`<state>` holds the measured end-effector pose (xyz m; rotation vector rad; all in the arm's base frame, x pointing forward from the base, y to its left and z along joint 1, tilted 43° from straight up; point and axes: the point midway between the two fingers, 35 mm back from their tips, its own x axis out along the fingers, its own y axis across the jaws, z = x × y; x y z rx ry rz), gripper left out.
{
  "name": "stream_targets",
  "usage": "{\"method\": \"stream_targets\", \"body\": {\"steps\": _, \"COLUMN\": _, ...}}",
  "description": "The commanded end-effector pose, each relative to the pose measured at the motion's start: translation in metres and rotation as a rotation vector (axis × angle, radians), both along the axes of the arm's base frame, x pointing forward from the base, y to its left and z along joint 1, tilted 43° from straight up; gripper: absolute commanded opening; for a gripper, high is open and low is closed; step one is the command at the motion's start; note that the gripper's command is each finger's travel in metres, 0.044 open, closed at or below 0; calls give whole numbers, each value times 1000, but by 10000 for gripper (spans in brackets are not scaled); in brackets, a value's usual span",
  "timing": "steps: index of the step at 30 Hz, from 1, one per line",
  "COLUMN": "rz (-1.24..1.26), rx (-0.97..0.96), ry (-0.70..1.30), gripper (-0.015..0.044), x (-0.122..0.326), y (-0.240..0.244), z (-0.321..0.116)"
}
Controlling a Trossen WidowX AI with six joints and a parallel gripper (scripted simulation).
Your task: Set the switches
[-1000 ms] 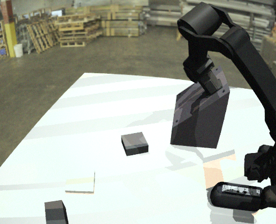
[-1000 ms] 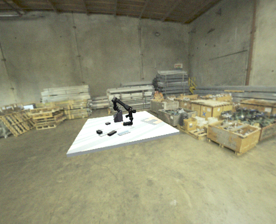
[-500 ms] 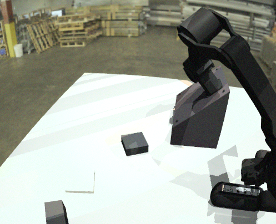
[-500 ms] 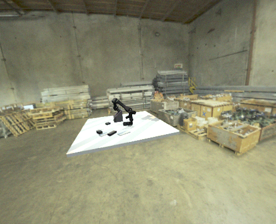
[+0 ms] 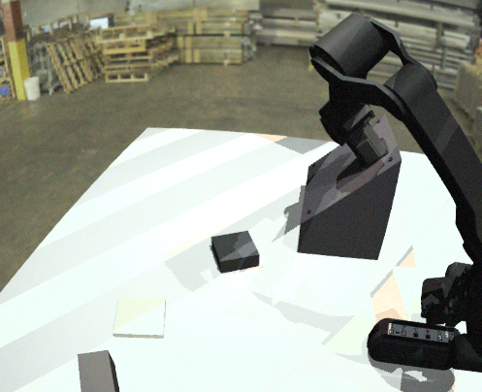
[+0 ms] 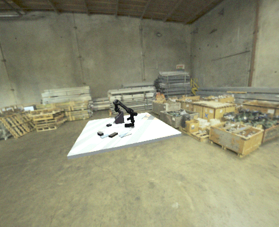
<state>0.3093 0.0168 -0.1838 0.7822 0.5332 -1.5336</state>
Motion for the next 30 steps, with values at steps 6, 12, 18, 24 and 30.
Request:
{"method": "stream_targets", "body": {"steps": 6, "rz": 4, "rx": -2, "ry": 3, "gripper": 336, "x": 0, "y": 2, "z": 4}}
{"method": "stream_targets", "body": {"steps": 12, "rz": 4, "rx": -2, "ry": 3, "gripper": 336, "x": -1, "y": 4, "z": 8}}
{"method": "stream_targets", "body": {"steps": 18, "rz": 4, "rx": -2, "ry": 3, "gripper": 336, "x": -1, "y": 6, "z": 13}}
{"method": "stream_targets", "body": {"steps": 24, "rz": 4, "rx": -2, "ry": 3, "gripper": 336, "x": -1, "y": 8, "z": 17}}
{"method": "stream_targets", "body": {"steps": 30, "rz": 4, "rx": -2, "ry": 3, "gripper": 336, "x": -1, "y": 10, "z": 22}}
